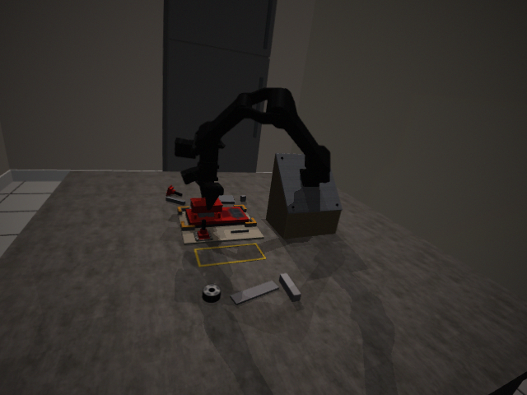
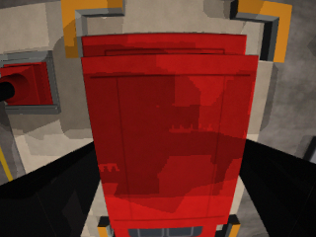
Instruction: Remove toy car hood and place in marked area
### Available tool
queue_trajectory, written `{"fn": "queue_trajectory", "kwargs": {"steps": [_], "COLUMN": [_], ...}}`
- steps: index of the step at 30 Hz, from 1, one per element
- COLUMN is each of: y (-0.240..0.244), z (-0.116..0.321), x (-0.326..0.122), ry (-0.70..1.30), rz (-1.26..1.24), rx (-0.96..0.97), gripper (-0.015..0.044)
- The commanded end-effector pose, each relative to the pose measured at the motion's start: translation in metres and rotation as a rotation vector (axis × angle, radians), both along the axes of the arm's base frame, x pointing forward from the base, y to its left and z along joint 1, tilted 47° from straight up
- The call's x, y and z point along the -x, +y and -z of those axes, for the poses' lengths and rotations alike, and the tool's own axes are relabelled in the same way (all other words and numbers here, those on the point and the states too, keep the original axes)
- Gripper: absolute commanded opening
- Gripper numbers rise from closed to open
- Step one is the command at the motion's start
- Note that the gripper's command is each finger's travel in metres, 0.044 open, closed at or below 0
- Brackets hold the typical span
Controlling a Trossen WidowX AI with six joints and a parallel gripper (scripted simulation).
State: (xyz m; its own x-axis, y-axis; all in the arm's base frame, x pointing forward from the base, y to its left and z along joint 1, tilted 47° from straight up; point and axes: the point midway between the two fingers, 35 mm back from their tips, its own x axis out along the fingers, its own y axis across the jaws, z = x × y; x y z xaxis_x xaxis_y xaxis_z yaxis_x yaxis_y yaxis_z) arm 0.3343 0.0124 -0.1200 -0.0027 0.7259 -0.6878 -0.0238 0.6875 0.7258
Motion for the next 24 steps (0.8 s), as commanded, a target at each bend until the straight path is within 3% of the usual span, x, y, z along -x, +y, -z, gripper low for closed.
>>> {"fn": "queue_trajectory", "kwargs": {"steps": [1,12,24], "y": [-0.004,-0.037,0.004], "z": [-0.002,-0.033,-0.074], "x": [0.000,0.000,-0.006], "ry": [-0.003,-0.003,0.002], "rz": [-0.001,-0.001,0.006], "rx": [0.004,0.005,0.017], "gripper": [0.0000,0.0000,0.0000]}}
